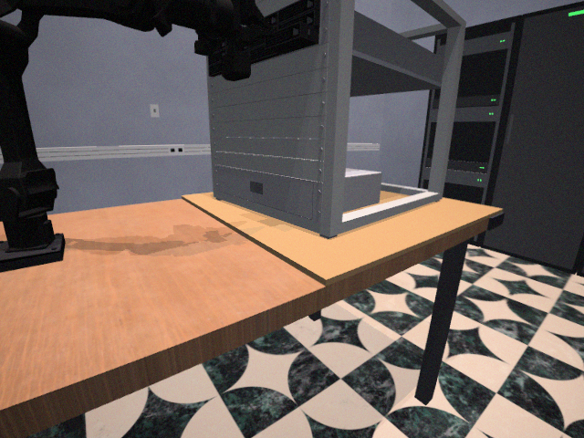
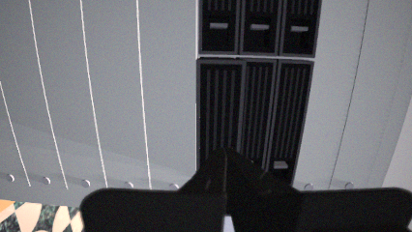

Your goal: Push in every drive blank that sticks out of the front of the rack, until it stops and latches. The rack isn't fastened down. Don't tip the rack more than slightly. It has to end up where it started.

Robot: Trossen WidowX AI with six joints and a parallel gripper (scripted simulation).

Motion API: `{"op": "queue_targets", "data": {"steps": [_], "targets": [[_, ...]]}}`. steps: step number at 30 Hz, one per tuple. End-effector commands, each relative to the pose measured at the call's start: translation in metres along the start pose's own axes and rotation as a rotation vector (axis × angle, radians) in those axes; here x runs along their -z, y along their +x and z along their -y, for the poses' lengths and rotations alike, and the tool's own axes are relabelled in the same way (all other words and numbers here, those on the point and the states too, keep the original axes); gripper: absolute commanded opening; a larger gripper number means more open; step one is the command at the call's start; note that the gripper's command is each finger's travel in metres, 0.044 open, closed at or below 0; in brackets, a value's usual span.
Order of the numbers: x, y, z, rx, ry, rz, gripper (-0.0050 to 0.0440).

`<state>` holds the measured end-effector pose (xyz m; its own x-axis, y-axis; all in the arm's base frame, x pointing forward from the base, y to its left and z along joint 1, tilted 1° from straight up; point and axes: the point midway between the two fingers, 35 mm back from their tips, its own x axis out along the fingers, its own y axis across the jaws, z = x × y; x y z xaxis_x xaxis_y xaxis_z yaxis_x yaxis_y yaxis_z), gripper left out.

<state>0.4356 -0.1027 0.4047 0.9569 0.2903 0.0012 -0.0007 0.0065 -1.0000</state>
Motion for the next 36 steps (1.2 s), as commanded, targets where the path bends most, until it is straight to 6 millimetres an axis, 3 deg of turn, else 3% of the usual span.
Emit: {"op": "queue_targets", "data": {"steps": [1, 36], "targets": [[-0.001, 0.001, 0.009, 0.016, -0.016, -0.002, -0.005], [0.003, 0.011, 0.007, 0.016, -0.016, -0.002, -0.005]]}}
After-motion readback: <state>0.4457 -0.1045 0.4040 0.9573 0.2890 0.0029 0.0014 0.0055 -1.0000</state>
